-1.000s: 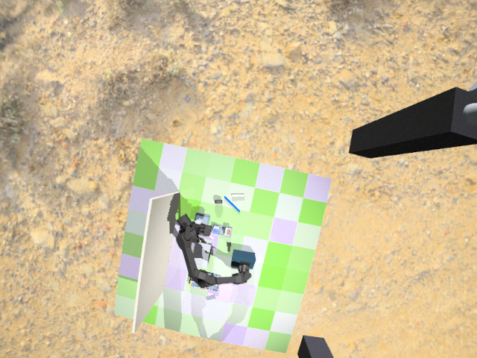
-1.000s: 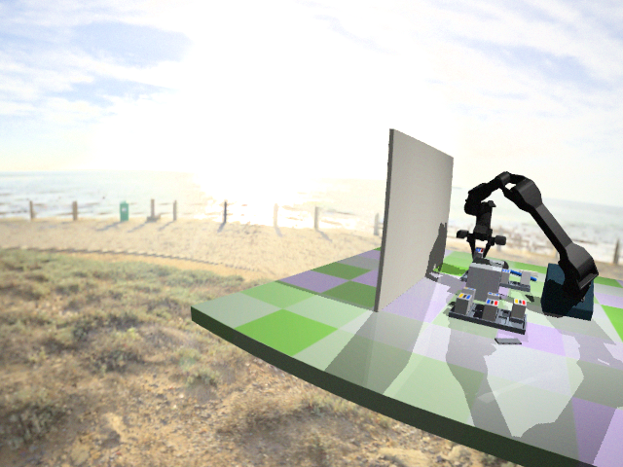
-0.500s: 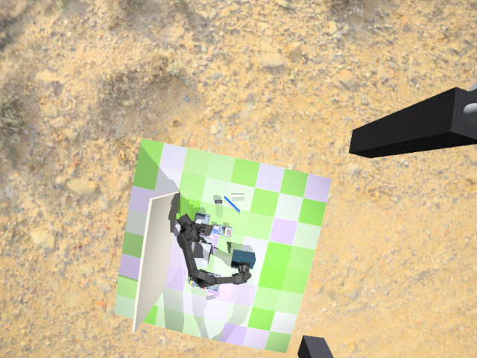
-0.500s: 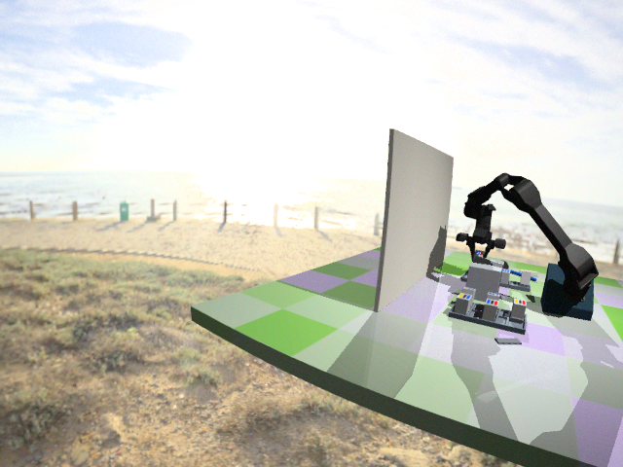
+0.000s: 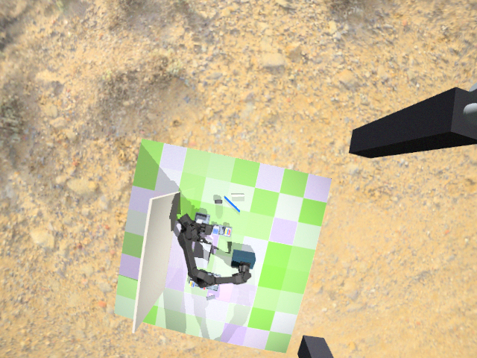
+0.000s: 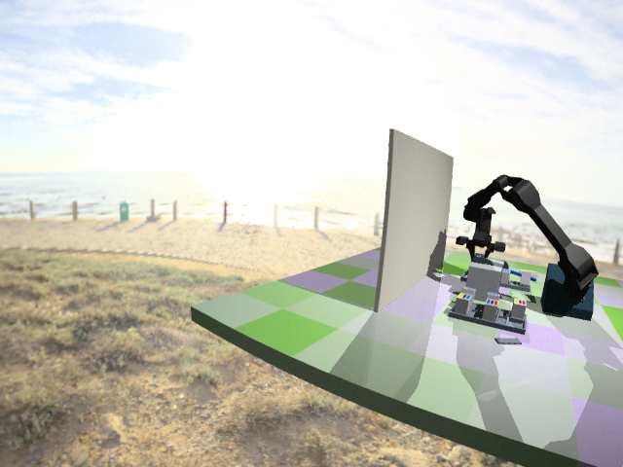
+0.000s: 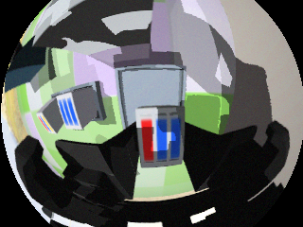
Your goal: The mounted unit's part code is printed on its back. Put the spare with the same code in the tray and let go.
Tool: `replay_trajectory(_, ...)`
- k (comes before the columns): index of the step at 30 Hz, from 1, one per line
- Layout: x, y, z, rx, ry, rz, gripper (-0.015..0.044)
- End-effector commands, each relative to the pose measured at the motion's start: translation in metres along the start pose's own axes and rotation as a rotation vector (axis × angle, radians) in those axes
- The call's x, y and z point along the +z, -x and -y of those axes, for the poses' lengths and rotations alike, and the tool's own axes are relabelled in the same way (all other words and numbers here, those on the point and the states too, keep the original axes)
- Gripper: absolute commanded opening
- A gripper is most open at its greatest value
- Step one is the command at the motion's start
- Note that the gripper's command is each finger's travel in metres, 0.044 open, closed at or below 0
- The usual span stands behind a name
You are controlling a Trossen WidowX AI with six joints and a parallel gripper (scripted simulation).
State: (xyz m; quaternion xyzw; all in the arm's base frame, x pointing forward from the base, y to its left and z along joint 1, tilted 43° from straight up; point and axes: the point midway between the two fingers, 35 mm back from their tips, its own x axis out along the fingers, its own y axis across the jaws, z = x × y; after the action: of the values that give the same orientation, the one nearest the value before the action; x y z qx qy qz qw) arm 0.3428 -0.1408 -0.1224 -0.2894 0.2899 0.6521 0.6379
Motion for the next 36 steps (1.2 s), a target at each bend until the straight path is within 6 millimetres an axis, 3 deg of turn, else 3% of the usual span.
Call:
replay_trajectory(1, 0.0, -0.004, -0.001, -0.002, -0.007, 0.004, 0.0)
replay_trajectory(25, 0.002, -0.022, -0.003, -0.002, -0.007, 0.005, 0.0)
replay_trajectory(36, 0.002, -0.019, -0.002, 0.0, 0.0, 0.002, 0.0289)
